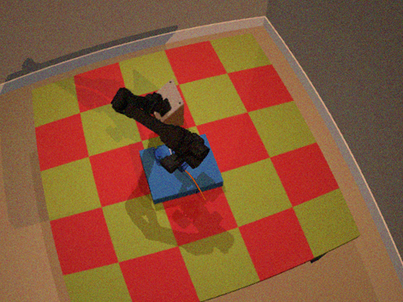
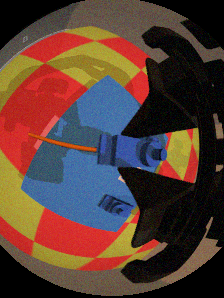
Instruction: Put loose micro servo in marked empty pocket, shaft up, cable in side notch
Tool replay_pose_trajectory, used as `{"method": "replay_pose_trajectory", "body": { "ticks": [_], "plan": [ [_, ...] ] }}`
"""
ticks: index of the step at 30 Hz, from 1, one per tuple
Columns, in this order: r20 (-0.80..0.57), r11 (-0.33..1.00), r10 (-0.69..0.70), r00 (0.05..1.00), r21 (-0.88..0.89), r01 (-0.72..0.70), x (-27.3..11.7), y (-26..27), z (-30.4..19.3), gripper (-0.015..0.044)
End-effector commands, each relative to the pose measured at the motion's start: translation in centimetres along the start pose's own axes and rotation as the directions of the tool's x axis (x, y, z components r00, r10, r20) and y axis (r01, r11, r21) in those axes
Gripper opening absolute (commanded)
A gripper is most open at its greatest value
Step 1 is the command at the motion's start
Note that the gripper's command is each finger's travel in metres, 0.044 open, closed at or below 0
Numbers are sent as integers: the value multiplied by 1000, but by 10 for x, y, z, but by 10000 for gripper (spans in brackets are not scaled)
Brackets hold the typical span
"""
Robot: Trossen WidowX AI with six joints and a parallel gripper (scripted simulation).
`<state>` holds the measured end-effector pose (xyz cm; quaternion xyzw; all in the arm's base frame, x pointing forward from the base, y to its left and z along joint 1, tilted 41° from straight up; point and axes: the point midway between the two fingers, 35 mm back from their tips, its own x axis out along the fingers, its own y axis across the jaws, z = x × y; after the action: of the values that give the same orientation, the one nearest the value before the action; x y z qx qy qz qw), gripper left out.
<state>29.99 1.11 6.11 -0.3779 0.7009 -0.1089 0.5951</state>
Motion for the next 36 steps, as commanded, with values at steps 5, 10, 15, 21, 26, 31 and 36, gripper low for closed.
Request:
{"method": "replay_pose_trajectory", "body": {
  "ticks": [5, 10, 15, 21, 26, 31, 36],
  "plan": [
    [4, 965, 4, 1000, -264, -2, -1, 1, 0, 0],
    [4, 905, 4, 1000, -426, -2, -1, 1, 0, 0],
    [4, 818, 4, 1000, -575, -1, -1, 1, 0, 0],
    [4, 682, 4, 1000, -732, 0, -1, 1, 0, 0],
    [4, 546, 4, 1000, -838, 1, -1, 1, 0, 0],
    [4, 393, 4, 1000, -920, 2, -1, 1, 0, 0],
    [4, 229, 4, 1000, -973, 3, -1, 1, 0, 0]
  ]
}}
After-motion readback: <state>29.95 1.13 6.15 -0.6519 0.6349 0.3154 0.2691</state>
